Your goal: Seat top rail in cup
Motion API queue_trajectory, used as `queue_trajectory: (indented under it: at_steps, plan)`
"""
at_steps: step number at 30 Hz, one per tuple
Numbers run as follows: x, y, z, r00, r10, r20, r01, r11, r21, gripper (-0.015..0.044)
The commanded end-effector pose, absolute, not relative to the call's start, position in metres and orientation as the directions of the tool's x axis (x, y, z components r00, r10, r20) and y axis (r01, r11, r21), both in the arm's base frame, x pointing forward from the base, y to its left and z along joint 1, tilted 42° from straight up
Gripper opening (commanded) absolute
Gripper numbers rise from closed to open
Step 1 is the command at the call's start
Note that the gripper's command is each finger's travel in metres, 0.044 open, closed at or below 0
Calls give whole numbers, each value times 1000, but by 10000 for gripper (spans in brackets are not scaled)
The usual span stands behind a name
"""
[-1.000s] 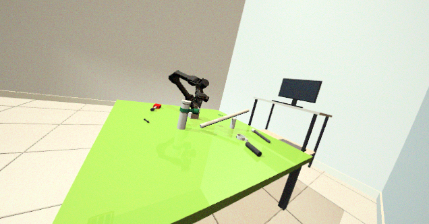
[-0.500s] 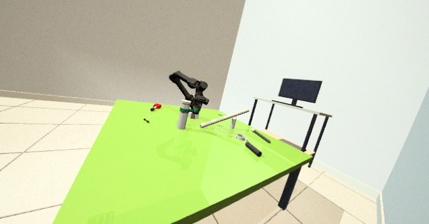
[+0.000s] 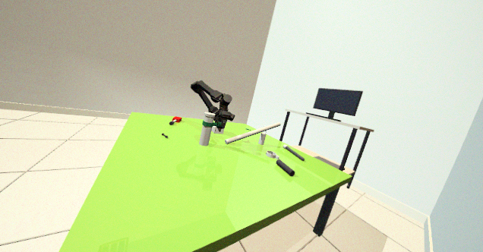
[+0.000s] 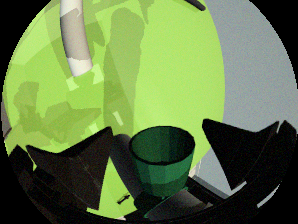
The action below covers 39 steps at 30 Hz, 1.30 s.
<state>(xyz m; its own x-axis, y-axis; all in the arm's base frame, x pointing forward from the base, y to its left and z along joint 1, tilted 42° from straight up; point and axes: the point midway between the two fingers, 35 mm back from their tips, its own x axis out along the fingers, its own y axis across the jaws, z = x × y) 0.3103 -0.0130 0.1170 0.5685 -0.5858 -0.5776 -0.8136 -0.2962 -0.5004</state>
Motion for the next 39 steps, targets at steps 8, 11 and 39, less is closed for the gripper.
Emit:
queue_trajectory:
  at_steps: [8, 11, 39]
  plan:
    - [310, -15, 114, 567, -583, -582, -816, -300, -494, 204]
    - [310, -15, 114, 567, -583, -582, -816, -300, -494, 125]
    - [296, -15, 113, 569, -526, -632, -821, -400, -407, 0]
